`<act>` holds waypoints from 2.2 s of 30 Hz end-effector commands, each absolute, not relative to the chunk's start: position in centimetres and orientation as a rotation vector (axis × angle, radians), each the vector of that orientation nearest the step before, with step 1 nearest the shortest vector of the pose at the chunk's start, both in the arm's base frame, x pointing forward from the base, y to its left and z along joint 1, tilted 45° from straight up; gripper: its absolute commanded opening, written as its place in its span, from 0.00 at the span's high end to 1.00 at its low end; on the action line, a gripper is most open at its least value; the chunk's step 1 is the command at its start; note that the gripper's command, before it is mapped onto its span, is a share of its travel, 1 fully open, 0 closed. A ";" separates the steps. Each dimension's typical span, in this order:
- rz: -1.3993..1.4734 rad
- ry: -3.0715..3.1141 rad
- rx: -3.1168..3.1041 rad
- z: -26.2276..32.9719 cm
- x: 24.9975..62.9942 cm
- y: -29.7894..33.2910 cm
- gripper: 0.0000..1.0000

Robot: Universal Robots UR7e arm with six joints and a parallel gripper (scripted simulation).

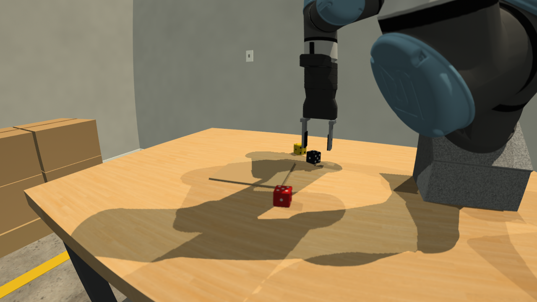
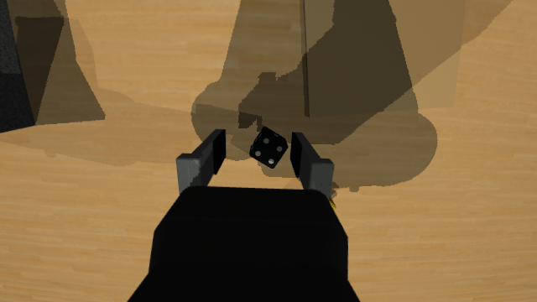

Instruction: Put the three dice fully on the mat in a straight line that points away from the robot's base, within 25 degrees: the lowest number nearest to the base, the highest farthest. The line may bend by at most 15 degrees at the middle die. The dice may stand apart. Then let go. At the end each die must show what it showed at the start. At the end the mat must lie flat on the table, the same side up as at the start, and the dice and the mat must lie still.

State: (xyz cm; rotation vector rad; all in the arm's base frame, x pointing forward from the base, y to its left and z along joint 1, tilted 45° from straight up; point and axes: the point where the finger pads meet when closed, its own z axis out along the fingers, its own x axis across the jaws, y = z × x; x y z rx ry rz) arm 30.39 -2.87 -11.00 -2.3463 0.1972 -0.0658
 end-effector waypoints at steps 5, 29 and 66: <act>-0.068 0.198 -2.349 -11.0 30.4 -3.0 0.00; -0.066 0.197 -2.347 -9.2 30.6 -1.0 0.00; -0.066 0.197 -2.346 0.5 31.9 8.5 0.00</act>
